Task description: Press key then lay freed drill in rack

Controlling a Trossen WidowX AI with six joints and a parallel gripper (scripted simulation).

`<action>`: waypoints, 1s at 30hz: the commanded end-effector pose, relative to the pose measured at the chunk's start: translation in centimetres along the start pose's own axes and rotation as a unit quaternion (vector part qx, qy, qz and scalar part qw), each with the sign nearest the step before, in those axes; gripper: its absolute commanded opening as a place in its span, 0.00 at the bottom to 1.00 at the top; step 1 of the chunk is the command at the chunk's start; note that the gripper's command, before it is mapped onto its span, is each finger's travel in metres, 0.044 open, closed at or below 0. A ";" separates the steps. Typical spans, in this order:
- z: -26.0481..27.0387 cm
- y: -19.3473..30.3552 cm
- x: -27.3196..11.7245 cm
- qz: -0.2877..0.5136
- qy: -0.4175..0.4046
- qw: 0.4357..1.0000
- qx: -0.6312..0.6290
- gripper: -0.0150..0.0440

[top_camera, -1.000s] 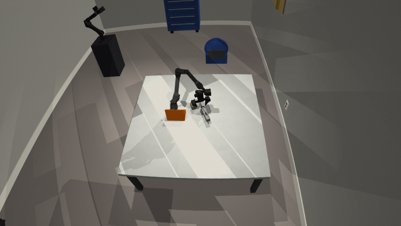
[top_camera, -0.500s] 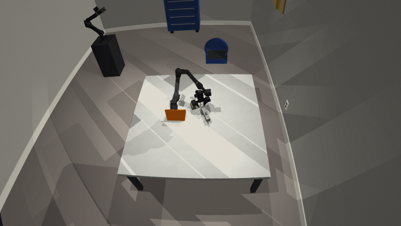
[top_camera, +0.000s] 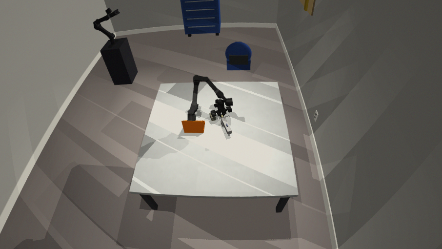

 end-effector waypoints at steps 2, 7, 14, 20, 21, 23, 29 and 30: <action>0.1 0.0 -0.2 0.002 -0.001 1.000 -0.001 0.25; 0.2 0.0 -0.3 0.002 -0.001 1.000 -0.001 0.25; 0.2 0.1 -0.3 0.002 -0.001 1.000 -0.001 0.25; 0.3 -0.3 -0.3 0.002 -0.001 1.000 -0.001 0.25; 0.3 -0.5 -0.2 0.002 -0.001 1.000 -0.001 0.25; 0.3 -0.7 -0.2 0.002 -0.001 1.000 -0.001 0.25; 0.6 -1.5 -0.2 0.002 -0.001 1.000 -0.001 0.25; 0.6 -1.7 -0.2 0.002 -0.001 1.000 -0.001 0.25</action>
Point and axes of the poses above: the point midway between the two fingers, 35 mm back from their tips, its own x axis out along the fingers, its own z axis across the jaws, y = z × x, the point moved 7 cm from there along -x, back along the fingers, and after that the axes turned 14 degrees about x, right-handed, at the moved point
